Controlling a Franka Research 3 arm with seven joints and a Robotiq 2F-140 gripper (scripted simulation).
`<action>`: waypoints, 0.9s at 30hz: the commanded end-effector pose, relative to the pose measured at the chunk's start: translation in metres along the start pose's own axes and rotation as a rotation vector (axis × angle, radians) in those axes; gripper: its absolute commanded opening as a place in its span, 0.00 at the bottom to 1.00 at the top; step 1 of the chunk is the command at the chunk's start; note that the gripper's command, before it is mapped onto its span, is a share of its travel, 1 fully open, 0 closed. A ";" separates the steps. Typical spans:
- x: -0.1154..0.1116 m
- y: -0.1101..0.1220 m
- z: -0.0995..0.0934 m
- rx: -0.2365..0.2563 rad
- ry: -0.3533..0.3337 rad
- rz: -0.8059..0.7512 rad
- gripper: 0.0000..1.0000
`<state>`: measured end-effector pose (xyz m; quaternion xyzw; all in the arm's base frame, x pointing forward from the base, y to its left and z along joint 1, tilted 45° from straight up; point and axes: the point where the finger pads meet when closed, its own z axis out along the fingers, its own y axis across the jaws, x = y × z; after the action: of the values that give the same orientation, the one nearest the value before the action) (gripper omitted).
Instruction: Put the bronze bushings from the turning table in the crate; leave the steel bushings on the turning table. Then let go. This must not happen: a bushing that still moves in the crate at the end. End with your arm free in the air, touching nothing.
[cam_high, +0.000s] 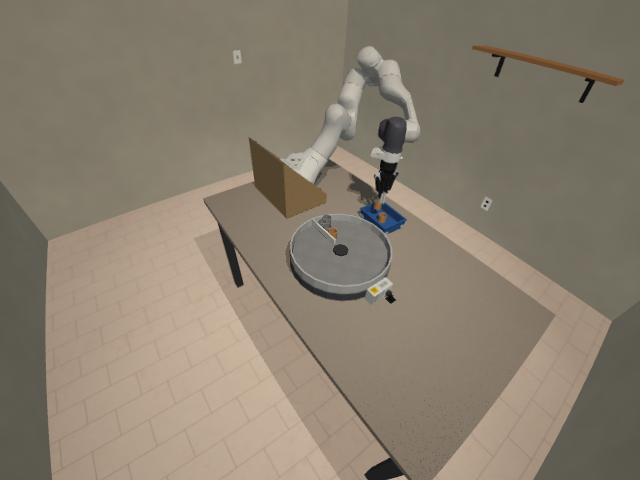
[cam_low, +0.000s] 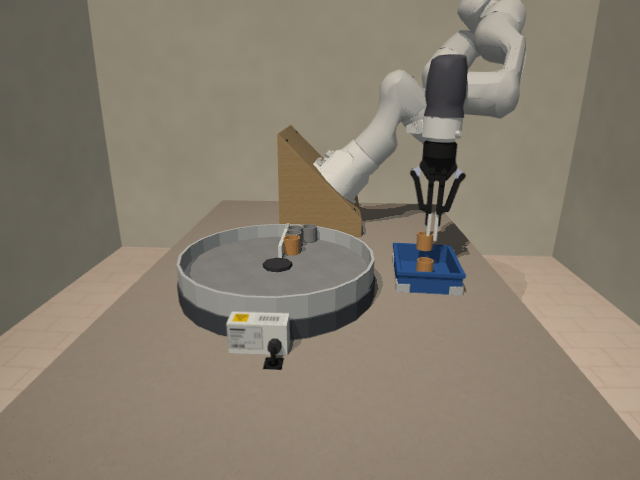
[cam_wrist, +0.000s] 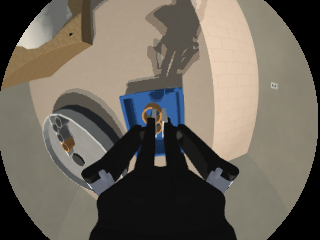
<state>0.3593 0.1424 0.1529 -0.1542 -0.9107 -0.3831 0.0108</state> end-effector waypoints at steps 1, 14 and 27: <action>0.000 -0.001 0.001 0.001 -0.002 -0.001 0.00; 0.000 -0.001 0.001 0.001 -0.002 -0.001 0.00; 0.000 -0.001 0.005 0.001 -0.002 -0.001 0.00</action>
<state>0.3595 0.1436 0.1514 -0.1552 -0.9104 -0.3834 0.0111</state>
